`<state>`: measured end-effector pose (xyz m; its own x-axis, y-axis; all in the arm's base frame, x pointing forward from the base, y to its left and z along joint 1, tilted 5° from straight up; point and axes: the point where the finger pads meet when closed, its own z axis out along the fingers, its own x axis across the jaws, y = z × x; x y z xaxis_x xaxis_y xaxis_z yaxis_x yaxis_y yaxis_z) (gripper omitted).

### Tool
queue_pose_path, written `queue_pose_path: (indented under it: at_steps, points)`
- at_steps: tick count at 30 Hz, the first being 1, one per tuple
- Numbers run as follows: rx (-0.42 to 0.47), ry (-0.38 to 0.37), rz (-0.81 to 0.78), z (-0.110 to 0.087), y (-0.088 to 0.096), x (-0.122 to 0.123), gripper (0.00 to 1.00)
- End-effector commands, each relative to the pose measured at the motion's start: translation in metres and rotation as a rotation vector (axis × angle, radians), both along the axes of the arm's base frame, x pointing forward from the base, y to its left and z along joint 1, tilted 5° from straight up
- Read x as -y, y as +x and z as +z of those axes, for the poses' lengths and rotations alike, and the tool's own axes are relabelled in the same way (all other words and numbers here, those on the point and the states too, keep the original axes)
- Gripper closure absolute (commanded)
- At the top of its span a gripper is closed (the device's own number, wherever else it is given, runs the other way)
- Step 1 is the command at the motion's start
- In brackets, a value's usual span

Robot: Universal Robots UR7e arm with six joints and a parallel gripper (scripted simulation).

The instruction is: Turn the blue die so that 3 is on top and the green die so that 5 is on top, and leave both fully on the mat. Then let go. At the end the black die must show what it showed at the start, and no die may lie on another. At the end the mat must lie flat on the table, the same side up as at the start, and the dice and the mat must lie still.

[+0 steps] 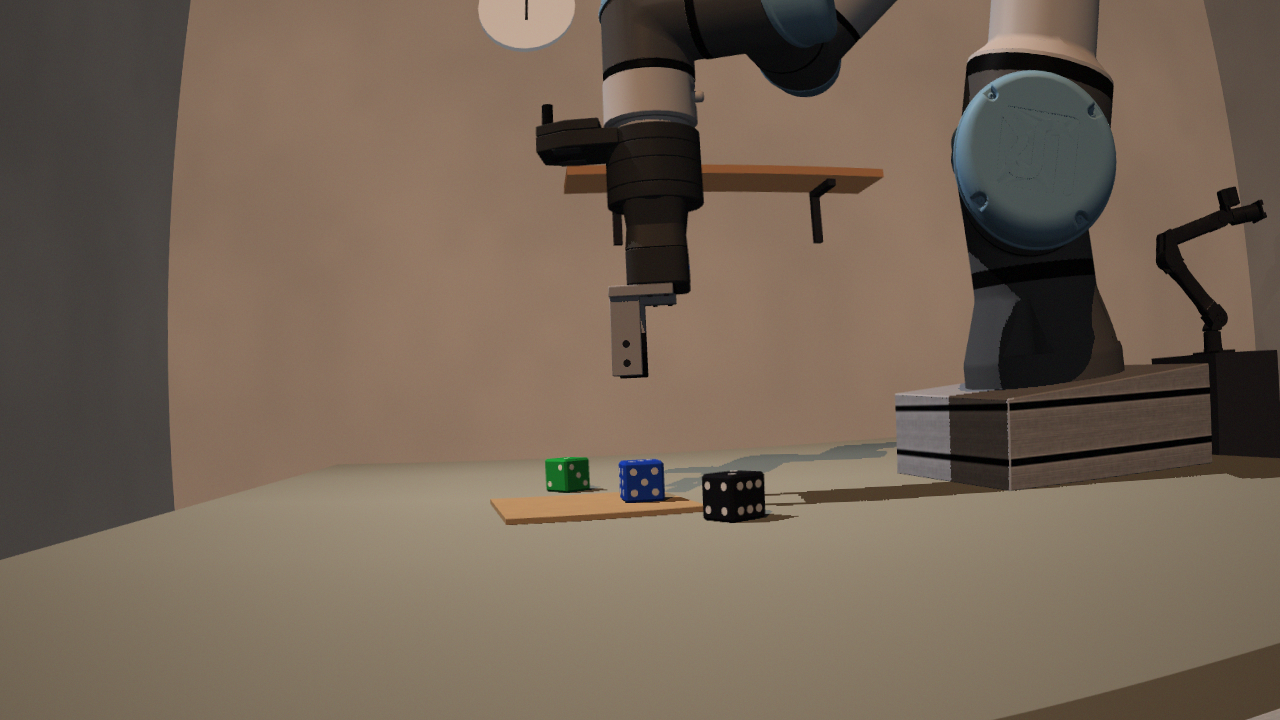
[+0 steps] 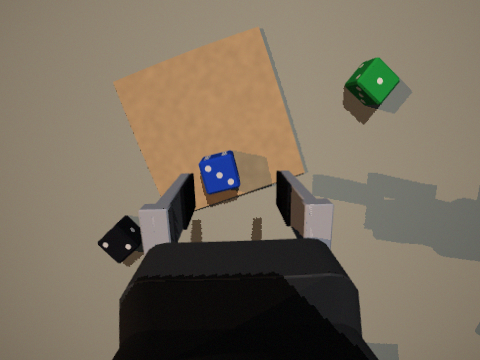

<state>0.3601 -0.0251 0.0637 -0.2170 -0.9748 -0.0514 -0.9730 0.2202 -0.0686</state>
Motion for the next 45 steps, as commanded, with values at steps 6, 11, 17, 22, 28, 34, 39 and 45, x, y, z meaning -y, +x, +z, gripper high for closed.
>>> queue_pose_path:
  at_steps: [6,11,17,22,28,34,39,45]
  points:
    - [-0.007,0.016,-0.213,0.001,0.008,0.016,0.0]
    - [-0.013,0.031,-0.399,0.002,0.013,0.029,0.0]
    - [-0.019,0.044,-0.563,0.002,0.018,0.041,0.0]
    - [-0.025,0.059,-0.749,0.002,0.022,0.054,0.0]
    - [-0.032,0.074,-0.937,0.002,0.025,0.067,0.0]
    - [-0.037,0.085,-1.081,0.002,0.028,0.076,0.0]
    - [-0.045,0.103,-1.31,0.0,0.031,0.09,0.0]
    - [-0.052,0.118,-1.499,-0.001,0.033,0.1,0.0]
